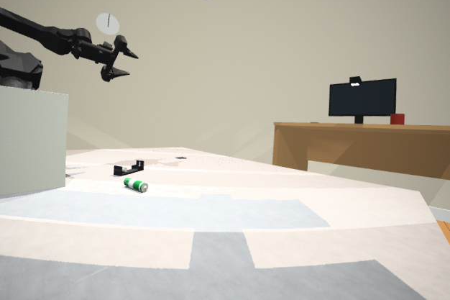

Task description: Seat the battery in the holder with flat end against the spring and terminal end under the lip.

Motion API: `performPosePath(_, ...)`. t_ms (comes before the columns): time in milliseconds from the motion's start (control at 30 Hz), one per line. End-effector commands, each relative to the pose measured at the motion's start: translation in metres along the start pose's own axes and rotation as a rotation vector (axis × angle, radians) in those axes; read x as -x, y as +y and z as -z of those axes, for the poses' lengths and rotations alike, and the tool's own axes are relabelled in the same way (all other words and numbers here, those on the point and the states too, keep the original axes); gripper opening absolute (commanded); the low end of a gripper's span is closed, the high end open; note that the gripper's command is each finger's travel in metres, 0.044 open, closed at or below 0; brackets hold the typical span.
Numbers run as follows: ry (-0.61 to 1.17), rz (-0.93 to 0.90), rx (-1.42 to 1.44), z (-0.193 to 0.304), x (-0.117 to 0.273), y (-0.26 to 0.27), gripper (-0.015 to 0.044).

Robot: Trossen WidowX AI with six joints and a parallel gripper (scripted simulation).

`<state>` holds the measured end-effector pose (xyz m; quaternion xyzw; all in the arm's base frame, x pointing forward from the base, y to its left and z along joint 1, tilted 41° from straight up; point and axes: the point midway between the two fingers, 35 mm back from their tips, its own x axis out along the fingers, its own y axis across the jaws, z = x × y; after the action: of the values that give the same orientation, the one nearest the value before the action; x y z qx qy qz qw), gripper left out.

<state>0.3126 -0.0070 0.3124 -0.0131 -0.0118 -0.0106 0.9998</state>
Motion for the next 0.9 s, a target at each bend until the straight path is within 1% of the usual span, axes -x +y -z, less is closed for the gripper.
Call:
performPosePath(0, 0.005, 0.0, -0.002, 0.001, -0.001, 0.0, 0.0374)
performPosePath(100, 0.085, 0.0, -0.037, 0.021, -0.011, -0.003, 0.0295)
performPosePath(167, 0.19, 0.004, -0.086, 0.048, -0.023, -0.007, 0.0242)
performPosePath(200, 0.245, 0.008, -0.114, 0.063, -0.028, -0.009, 0.0228)
performPosePath(267, 0.33, 0.016, -0.158, 0.086, -0.035, -0.014, 0.0228)
performPosePath(400, 0.546, 0.047, -0.282, 0.147, -0.049, -0.029, 0.0228)
performPosePath(533, 0.761, 0.096, -0.438, 0.212, -0.05, -0.044, 0.0228)
performPosePath(700, 1.016, 0.179, -0.667, 0.289, -0.034, -0.059, 0.0228)
performPosePath(867, 1.251, 0.284, -0.93, 0.358, -0.003, -0.066, 0.0228)
